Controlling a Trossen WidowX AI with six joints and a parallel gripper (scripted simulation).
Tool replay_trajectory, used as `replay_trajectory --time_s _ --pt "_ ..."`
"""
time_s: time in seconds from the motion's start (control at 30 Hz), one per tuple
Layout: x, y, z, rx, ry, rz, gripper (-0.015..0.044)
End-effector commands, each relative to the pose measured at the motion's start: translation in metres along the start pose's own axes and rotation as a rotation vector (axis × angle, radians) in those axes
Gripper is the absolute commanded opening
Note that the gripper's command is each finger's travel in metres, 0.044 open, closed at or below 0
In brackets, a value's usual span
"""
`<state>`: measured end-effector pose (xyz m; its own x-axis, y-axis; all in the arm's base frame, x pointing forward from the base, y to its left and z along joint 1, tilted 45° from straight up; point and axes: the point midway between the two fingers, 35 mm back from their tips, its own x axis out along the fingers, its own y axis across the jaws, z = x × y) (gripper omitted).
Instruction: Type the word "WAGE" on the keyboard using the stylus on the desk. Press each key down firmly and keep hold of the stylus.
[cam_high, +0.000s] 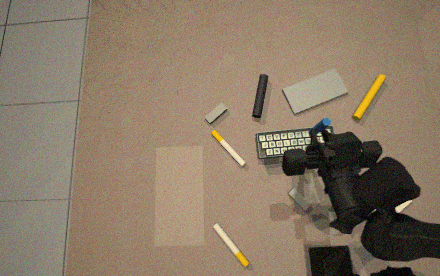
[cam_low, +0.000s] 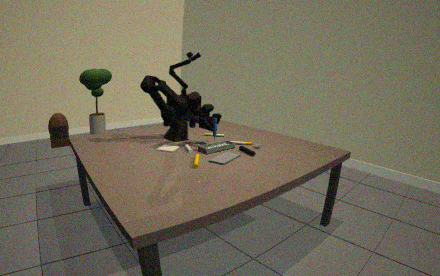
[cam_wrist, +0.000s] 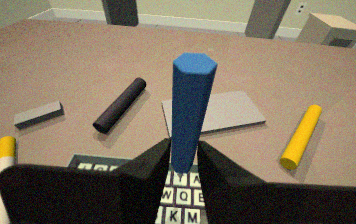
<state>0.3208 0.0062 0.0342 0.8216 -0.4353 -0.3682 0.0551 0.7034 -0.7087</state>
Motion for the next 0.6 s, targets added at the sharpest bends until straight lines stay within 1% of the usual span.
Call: replay_trajectory --time_s 0.0,0.17,0.43,0.57 --pt "0.005 -0.014 0.007 0.004 -0.004 -0.006 0.0000" --pt "0.007 -0.020 0.008 0.004 -0.005 -0.007 0.0000" --pt "0.015 -0.020 -0.009 0.003 -0.006 -0.008 0.0000" --pt "0.015 -0.020 -0.009 0.003 -0.006 -0.008 0.0000"
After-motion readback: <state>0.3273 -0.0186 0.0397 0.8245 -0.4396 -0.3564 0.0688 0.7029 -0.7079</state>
